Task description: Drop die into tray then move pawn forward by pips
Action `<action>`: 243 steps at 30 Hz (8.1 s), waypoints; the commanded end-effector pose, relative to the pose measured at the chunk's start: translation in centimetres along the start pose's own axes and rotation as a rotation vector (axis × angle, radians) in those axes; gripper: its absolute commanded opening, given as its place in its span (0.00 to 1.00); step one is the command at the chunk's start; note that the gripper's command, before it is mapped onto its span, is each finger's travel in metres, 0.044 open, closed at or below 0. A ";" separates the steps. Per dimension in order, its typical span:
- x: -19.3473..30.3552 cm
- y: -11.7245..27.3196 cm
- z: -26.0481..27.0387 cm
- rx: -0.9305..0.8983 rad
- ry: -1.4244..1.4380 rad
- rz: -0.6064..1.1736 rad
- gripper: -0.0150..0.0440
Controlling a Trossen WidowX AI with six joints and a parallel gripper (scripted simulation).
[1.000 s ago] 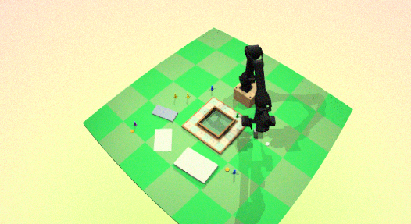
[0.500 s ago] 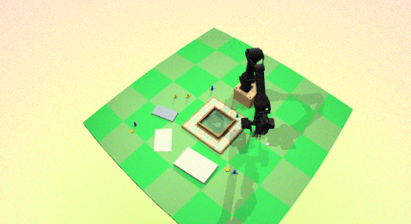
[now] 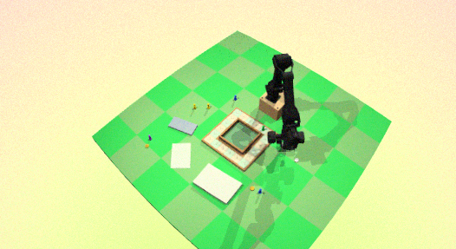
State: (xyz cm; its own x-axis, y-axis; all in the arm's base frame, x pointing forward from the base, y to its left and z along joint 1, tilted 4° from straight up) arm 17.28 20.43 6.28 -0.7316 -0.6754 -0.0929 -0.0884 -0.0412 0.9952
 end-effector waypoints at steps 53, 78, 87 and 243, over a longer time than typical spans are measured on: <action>1.7 9.7 -14.1 0.009 -0.407 0.006 0.25; 7.4 8.3 -22.3 0.022 -0.710 0.000 0.25; 8.4 7.2 -21.0 0.135 -0.701 -0.233 0.25; 11.1 1.1 -10.0 0.012 -0.995 0.007 0.55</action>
State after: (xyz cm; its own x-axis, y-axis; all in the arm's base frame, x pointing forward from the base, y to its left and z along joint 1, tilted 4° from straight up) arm 15.88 5.56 7.01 -0.9662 0.2458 -0.0781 -0.0894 -0.0352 0.9954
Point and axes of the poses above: the point midway between the two fingers, 35 mm back from their tips, its own y axis back along the fingers, its own z axis across the jaws, x = y × z, the point moved 9 cm from there along y, back along the fingers, and after that the axes turned 4 degrees about y, right-handed, at the moved point
